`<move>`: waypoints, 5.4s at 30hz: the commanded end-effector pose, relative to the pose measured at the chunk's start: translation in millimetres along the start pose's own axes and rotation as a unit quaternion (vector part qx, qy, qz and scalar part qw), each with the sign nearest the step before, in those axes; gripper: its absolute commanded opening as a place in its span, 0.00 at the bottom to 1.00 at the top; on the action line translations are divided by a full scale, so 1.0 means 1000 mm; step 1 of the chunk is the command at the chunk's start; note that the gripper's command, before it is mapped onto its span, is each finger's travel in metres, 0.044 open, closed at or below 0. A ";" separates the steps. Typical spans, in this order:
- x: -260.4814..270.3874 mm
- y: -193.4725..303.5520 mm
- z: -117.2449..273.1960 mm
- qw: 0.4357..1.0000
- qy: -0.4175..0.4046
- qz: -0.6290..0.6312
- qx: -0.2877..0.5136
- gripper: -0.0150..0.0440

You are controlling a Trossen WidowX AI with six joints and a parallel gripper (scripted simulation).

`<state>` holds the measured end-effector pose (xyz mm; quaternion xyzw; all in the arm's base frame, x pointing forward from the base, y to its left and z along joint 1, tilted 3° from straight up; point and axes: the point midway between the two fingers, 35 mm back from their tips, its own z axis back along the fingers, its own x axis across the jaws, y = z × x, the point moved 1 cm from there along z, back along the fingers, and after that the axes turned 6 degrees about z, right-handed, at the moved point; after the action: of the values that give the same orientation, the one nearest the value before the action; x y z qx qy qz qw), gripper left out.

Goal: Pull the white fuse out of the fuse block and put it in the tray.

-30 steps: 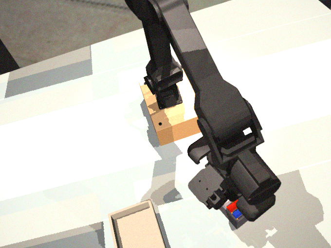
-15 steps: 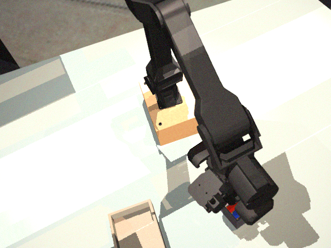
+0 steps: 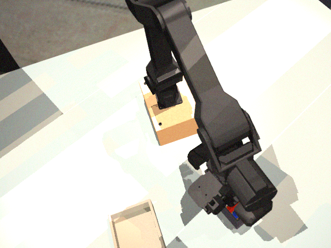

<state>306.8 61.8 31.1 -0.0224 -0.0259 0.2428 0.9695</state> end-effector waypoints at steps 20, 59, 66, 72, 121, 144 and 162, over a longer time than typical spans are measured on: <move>0.000 0.000 -0.008 1.000 0.000 0.000 0.000 0.26; 0.001 0.000 0.009 1.000 0.000 0.001 0.001 0.25; 0.001 0.000 0.012 1.000 0.000 0.001 0.001 0.25; 0.001 0.000 0.015 1.000 0.000 0.002 0.001 0.25; -0.001 -0.013 0.053 1.000 0.000 0.003 0.001 0.25; -0.041 -0.135 0.053 1.000 0.002 0.003 -0.002 0.25; -0.085 -0.194 0.052 1.000 0.003 0.003 -0.006 0.25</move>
<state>319.6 -148.2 93.2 -0.0317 -0.0243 0.2394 0.9701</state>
